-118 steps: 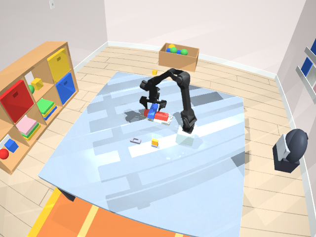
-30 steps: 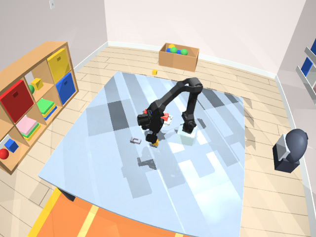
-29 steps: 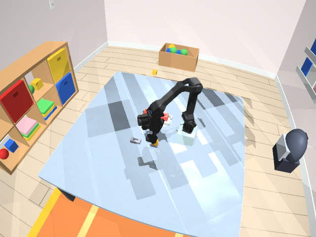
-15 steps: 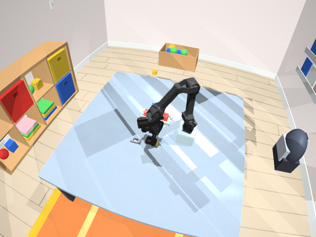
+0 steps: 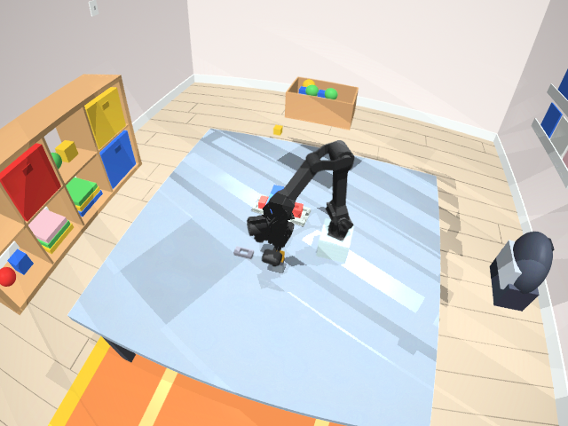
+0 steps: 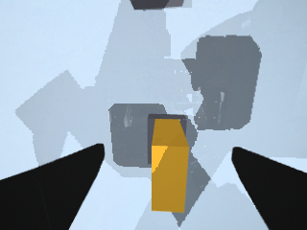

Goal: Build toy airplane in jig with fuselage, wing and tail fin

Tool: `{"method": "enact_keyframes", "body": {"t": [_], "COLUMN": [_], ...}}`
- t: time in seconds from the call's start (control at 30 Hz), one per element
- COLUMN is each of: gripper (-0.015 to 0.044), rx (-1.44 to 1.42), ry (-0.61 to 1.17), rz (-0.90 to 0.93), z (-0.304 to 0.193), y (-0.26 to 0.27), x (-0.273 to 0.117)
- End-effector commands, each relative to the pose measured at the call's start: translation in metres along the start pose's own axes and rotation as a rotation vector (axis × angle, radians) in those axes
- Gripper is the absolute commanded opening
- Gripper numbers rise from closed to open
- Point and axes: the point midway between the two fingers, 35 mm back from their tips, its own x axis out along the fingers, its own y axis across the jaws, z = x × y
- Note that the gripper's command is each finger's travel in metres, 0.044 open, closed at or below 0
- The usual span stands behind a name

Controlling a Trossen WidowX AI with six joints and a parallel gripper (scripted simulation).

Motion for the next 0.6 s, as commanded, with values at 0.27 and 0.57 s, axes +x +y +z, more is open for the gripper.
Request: {"method": "enact_keyframes", "body": {"t": [0.27,0.57], "gripper": [0.0309,0.0072], "rx": [0.007,0.007], "ry": [0.003,0.003], "rz": [0.001,0.001], "z": [-0.0016,-0.0016], "y": [-0.0005,-0.0005], "x": [0.0078,0.0078]}}
